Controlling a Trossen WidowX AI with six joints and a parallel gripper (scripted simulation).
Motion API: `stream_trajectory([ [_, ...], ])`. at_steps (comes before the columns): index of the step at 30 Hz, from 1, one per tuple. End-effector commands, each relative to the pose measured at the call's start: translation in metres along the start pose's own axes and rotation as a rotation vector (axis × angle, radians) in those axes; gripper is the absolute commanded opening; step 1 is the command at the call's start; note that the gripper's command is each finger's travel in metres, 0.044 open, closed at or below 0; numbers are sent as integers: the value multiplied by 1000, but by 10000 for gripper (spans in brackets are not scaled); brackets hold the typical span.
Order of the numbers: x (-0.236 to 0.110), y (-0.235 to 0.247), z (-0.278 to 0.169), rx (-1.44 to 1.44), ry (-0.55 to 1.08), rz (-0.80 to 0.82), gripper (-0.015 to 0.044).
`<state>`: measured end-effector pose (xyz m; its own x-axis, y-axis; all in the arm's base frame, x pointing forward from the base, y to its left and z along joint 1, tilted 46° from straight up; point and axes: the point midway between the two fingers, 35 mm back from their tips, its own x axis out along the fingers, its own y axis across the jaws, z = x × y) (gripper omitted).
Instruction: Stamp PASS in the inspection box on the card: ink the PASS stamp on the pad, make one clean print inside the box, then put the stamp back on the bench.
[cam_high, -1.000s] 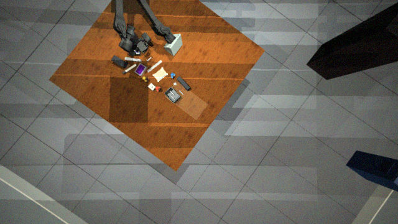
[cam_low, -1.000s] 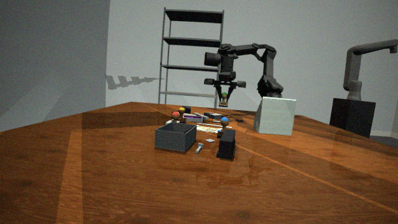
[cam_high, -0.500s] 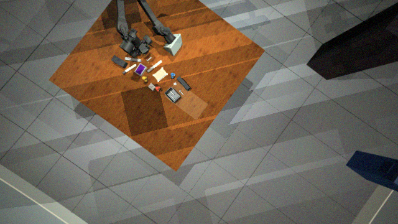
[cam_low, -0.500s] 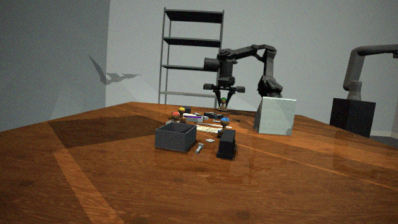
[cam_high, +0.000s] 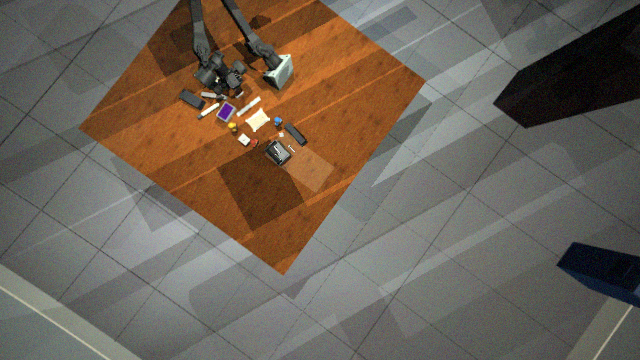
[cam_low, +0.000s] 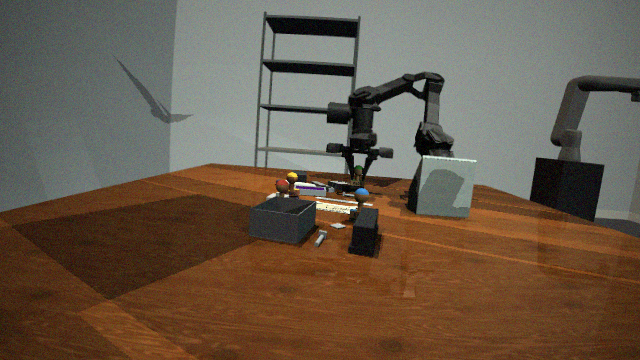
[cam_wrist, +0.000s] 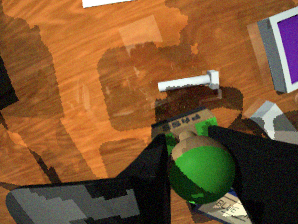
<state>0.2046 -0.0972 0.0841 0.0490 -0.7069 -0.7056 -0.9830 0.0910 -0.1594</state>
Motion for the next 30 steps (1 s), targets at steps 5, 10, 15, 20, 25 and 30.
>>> stream_trajectory([
  [5, 13, 3, -2, -6, 10, 4, 0],
  [10, 20, 4, -3, -6, 14, 3, 0],
  [15, 18, 2, -2, 0, 7, 0, 79],
  [20, 18, 2, -2, 0, 7, 0, 210],
  [25, 16, 2, -2, 0, 6, 0, 270],
  [30, -39, -4, 5, -5, -15, 6, 270],
])
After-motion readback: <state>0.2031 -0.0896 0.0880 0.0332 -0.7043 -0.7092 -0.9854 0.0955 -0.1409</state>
